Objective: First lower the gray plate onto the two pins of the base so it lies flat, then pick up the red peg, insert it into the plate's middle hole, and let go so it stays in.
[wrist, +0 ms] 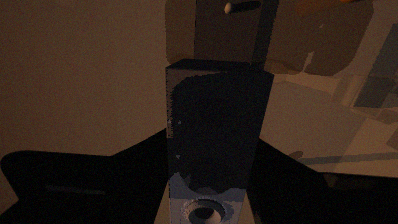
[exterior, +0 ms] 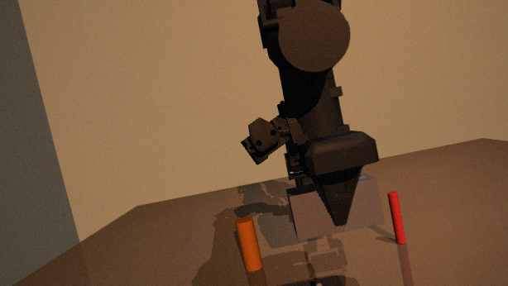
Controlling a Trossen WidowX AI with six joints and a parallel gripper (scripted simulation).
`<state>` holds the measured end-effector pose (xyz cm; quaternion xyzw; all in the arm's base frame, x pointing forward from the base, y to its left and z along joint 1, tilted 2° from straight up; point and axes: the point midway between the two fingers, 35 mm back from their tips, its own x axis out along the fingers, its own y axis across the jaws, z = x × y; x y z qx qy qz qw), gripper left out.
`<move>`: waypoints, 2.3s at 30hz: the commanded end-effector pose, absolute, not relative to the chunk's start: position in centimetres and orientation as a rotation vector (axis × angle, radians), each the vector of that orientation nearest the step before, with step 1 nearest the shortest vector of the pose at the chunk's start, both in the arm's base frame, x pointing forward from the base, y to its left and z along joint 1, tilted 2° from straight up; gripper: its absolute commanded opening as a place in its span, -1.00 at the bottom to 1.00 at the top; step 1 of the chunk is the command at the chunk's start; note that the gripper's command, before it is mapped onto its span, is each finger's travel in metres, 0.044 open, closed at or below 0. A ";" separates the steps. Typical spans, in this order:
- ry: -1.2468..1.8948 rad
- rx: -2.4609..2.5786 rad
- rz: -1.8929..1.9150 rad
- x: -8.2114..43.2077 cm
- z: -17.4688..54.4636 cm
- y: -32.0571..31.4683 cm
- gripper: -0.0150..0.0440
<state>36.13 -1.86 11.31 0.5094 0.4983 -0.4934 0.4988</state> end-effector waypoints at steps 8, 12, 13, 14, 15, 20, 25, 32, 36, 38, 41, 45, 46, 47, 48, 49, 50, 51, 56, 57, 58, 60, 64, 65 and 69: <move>1.209 1.224 -1.205 35.6 9.3 -4.8 -0.49; 1.207 1.224 -1.207 35.4 8.6 -5.9 -0.49; 1.207 1.225 -1.208 35.3 8.4 -6.2 -0.49; 1.206 1.225 -1.209 35.3 8.3 -6.5 -0.49; 1.206 1.225 -1.209 35.2 8.1 -6.7 -0.49; 1.204 1.226 -1.212 34.8 7.4 -8.0 -0.49; 1.204 1.226 -1.212 34.8 7.3 -8.2 -0.49; 1.204 1.226 -1.212 34.7 7.3 -8.2 -0.49; 1.204 1.226 -1.212 34.7 7.3 -8.2 -0.49; 1.204 1.226 -1.212 34.7 7.3 -8.2 -0.49; 1.204 1.226 -1.212 34.7 7.3 -8.2 -0.49; 1.204 1.226 -1.212 34.7 7.3 -8.2 -0.49; 1.204 1.226 -1.212 34.7 7.2 -8.2 -0.49; 1.204 1.226 -1.212 34.7 7.1 -8.2 -0.49; 1.204 1.226 -1.212 34.7 7.1 -8.2 -0.49; 1.204 1.226 -1.212 34.7 7.0 -8.2 -0.49; 1.204 1.226 -1.212 34.7 6.9 -8.2 -0.49; 1.204 1.226 -1.212 34.7 6.7 -8.2 -0.49; 1.204 1.226 -1.212 34.7 5.6 -8.2 -0.49; 1.204 1.226 -1.212 34.7 5.5 -8.2 -0.49; 1.204 1.226 -1.212 34.8 5.5 -8.2 -0.49; 1.204 1.226 -1.212 34.8 5.6 -8.2 -0.49; 1.204 1.226 -1.212 34.8 5.3 -8.2 -0.49; 1.204 1.226 -1.212 34.8 5.2 -8.2 -0.49; 1.204 1.226 -1.212 34.8 4.5 -8.2 -0.49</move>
